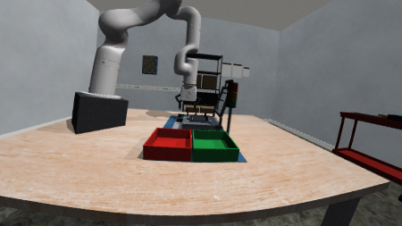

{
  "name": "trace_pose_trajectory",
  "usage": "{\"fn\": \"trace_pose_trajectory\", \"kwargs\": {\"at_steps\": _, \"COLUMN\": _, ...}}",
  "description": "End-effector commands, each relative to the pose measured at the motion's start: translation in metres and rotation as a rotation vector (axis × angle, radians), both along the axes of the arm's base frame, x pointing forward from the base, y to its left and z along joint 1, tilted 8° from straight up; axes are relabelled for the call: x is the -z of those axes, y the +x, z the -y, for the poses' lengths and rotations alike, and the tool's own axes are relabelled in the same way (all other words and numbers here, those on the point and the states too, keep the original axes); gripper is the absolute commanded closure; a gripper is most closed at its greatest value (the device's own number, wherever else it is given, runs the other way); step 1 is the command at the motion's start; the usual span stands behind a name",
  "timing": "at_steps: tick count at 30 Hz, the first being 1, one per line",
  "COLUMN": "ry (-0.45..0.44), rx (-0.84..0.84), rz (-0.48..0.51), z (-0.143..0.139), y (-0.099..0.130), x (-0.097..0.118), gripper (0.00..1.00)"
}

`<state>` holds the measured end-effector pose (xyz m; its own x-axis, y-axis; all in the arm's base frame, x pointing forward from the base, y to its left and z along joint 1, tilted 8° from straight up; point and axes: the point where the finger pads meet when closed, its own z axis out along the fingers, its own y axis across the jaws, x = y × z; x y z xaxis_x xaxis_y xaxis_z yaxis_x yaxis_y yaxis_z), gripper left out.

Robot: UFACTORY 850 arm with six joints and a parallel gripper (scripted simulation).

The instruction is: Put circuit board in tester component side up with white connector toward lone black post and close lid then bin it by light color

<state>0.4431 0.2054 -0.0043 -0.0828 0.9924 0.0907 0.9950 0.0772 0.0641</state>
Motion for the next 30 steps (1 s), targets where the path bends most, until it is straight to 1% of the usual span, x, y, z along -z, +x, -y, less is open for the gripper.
{"fn": "trace_pose_trajectory", "kwargs": {"at_steps": 1, "ry": 0.022, "rx": 0.0, "rz": 0.028, "z": 0.0, "y": 0.001, "x": 0.002, "gripper": 0.0}}
{"fn": "trace_pose_trajectory", "kwargs": {"at_steps": 8, "ry": 0.022, "rx": 0.0, "rz": 0.028, "z": -0.002, "y": 0.002, "x": 0.015, "gripper": 0.0}}
{"fn": "trace_pose_trajectory", "kwargs": {"at_steps": 10, "ry": 0.022, "rx": 0.0, "rz": 0.028, "z": -0.002, "y": 0.002, "x": 0.015, "gripper": 0.0}}
{"fn": "trace_pose_trajectory", "kwargs": {"at_steps": 19, "ry": 0.022, "rx": 0.0, "rz": 0.028, "z": -0.005, "y": 0.004, "x": 0.037, "gripper": 0.0}}
{"fn": "trace_pose_trajectory", "kwargs": {"at_steps": 30, "ry": 0.022, "rx": 0.0, "rz": 0.028, "z": -0.005, "y": 0.005, "x": 0.04, "gripper": 0.0}}
